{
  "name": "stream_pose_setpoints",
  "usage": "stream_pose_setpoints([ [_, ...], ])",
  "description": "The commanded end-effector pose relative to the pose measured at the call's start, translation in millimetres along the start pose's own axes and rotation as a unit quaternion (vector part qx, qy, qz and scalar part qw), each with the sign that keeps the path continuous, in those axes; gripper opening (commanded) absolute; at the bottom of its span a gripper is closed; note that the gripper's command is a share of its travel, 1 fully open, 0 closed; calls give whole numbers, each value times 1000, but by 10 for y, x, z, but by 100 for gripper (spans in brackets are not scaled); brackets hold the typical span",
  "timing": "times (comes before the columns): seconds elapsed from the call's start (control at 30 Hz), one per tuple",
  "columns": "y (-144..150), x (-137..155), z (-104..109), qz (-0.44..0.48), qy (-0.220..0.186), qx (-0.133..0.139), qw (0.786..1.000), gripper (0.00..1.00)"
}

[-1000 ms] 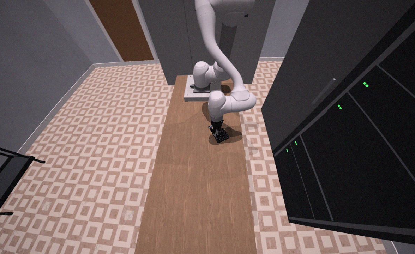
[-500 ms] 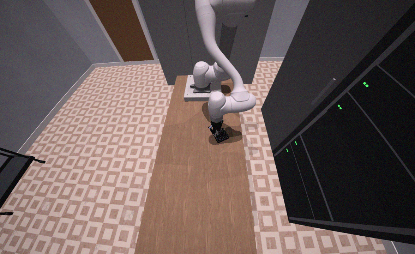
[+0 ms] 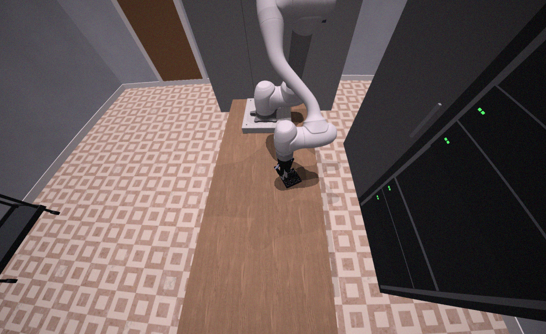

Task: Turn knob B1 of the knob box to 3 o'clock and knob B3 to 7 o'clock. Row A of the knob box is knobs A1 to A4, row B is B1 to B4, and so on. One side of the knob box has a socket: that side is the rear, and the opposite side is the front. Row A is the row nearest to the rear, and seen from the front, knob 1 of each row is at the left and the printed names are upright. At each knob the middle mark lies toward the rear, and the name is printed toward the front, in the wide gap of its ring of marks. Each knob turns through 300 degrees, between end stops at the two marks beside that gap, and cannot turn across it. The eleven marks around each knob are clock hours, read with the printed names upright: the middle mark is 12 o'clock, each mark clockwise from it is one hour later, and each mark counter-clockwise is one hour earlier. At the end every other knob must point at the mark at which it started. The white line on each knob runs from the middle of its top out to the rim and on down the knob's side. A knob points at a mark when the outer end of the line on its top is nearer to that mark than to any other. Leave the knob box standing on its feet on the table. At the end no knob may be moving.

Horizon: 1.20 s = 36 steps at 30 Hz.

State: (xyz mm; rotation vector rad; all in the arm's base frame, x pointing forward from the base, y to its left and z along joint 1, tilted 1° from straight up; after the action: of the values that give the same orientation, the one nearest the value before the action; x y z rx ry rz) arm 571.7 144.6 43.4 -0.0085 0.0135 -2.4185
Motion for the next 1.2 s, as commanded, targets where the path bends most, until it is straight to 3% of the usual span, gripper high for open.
stream_pose_setpoints([
  [0.0, 0, 0, 1, 0, 0, 0, 1000, 12],
  [0.53, 0, 0, 1, 0, 0, 0, 1000, 12],
  [0.57, 0, 0, 1, 0, 0, 0, 1000, 5],
  [1.17, 0, 0, 1, 0, 0, 0, 1000, 5],
])
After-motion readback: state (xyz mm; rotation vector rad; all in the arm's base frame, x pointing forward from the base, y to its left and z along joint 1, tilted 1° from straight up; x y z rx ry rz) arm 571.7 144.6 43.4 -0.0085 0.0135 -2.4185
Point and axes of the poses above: the point where the finger pads meet when closed, its own z axis back along the fingers, its own y axis across the jaws, x = y × z, the point moved 4 cm from there along z, back along the fingers, and after that the axes turned 4 degrees about z, right-handed, at the moved point
